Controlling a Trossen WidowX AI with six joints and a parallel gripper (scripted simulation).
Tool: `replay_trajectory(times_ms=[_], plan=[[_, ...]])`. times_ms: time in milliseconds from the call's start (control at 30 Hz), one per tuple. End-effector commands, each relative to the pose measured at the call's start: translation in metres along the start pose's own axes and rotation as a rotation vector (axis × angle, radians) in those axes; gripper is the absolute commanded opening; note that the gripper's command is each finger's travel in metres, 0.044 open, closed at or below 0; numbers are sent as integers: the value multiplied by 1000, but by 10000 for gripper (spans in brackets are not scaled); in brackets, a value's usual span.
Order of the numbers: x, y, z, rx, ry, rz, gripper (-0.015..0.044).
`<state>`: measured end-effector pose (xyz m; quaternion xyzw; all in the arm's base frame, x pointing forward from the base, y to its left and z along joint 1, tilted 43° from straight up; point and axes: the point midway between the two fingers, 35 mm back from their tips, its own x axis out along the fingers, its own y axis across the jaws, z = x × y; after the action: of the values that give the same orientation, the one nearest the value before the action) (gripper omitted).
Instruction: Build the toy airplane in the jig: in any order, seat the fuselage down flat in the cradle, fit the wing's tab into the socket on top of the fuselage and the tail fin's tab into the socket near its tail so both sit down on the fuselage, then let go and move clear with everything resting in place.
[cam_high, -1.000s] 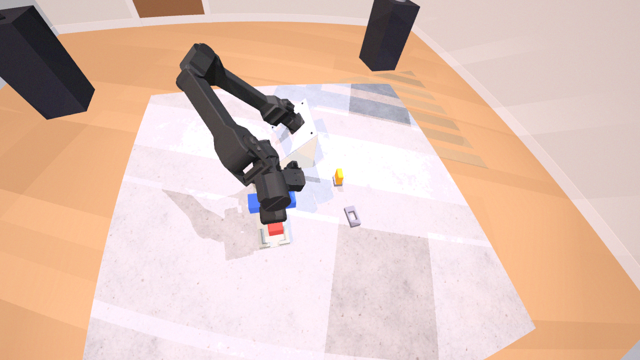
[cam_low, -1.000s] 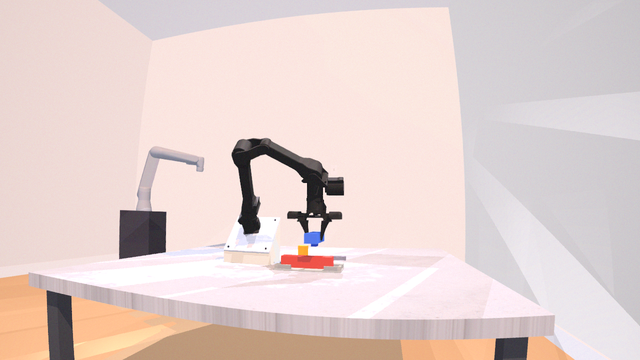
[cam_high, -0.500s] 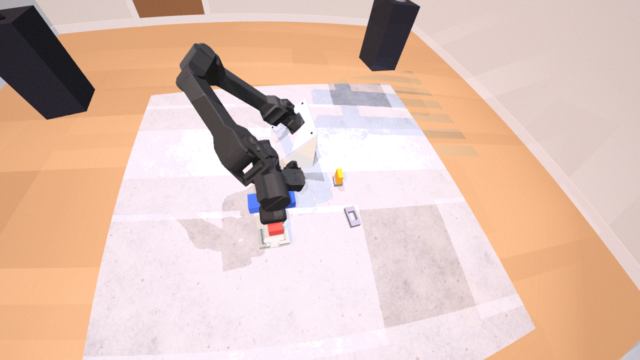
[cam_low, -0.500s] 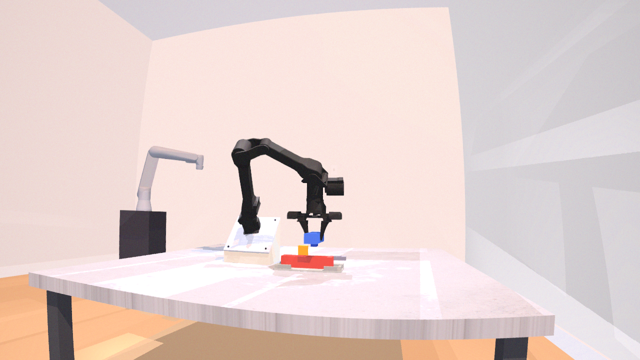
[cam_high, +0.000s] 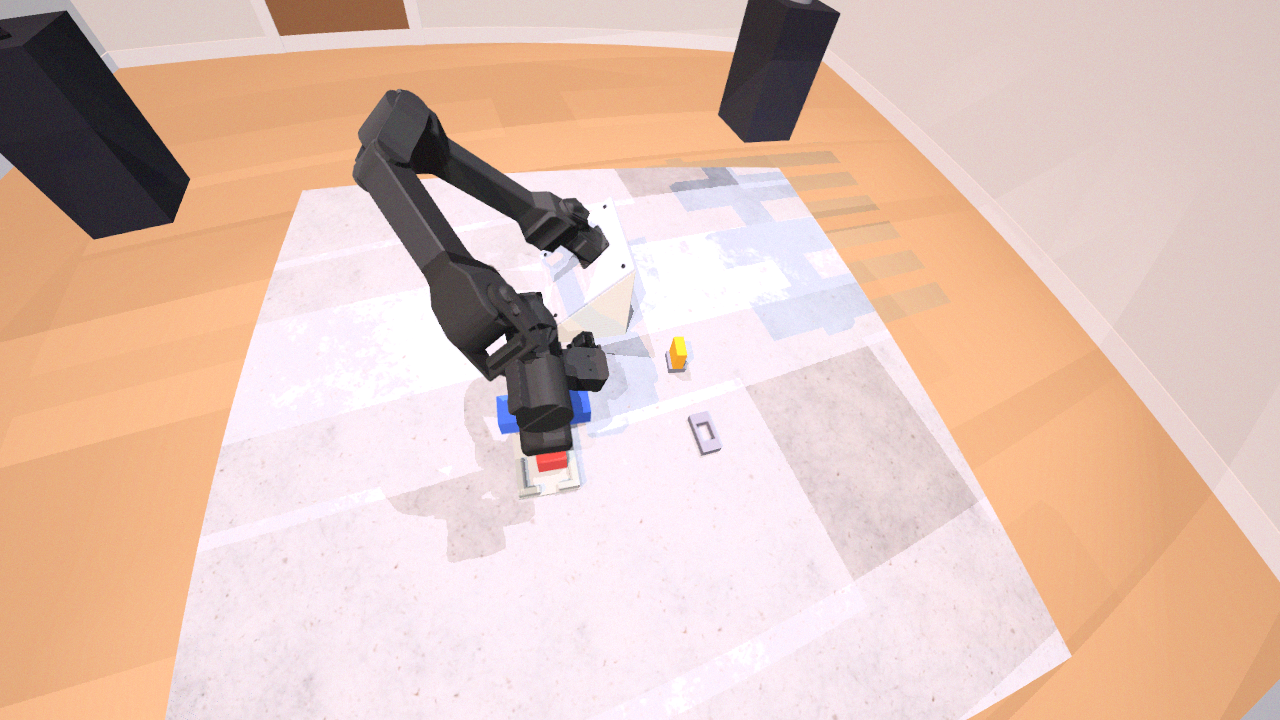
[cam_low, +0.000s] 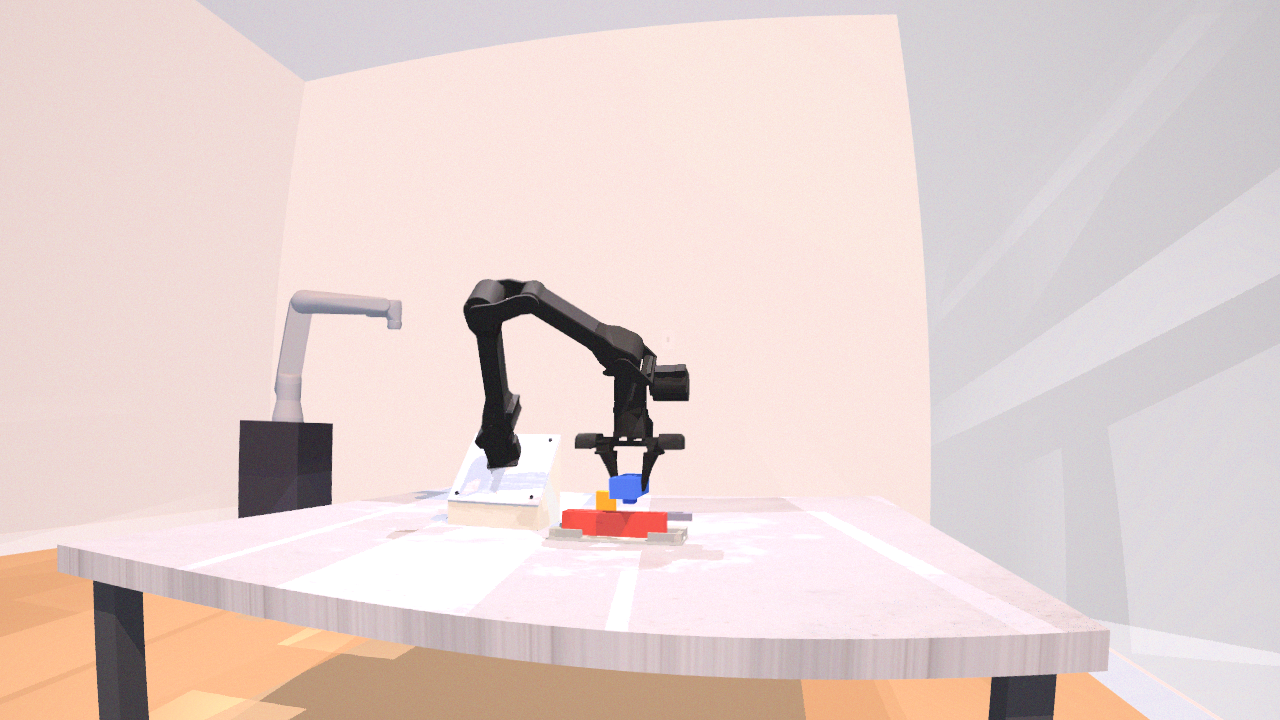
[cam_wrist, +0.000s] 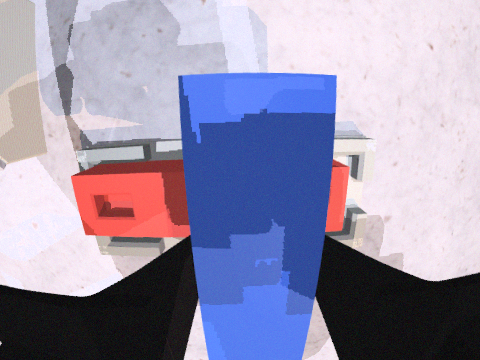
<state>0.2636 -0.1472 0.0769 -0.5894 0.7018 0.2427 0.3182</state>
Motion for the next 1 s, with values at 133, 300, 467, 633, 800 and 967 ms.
replay_trajectory(times_ms=[133, 300, 467, 633, 800, 967], plan=[[15, 2, -1, -8, 7, 5, 195], [22, 2, -1, -8, 8, 5, 195], [22, 2, -1, -8, 8, 5, 195], [20, 1, -1, -1, 2, 2, 161], [20, 1, -1, -1, 2, 2, 30], [20, 1, -1, -1, 2, 2, 161]])
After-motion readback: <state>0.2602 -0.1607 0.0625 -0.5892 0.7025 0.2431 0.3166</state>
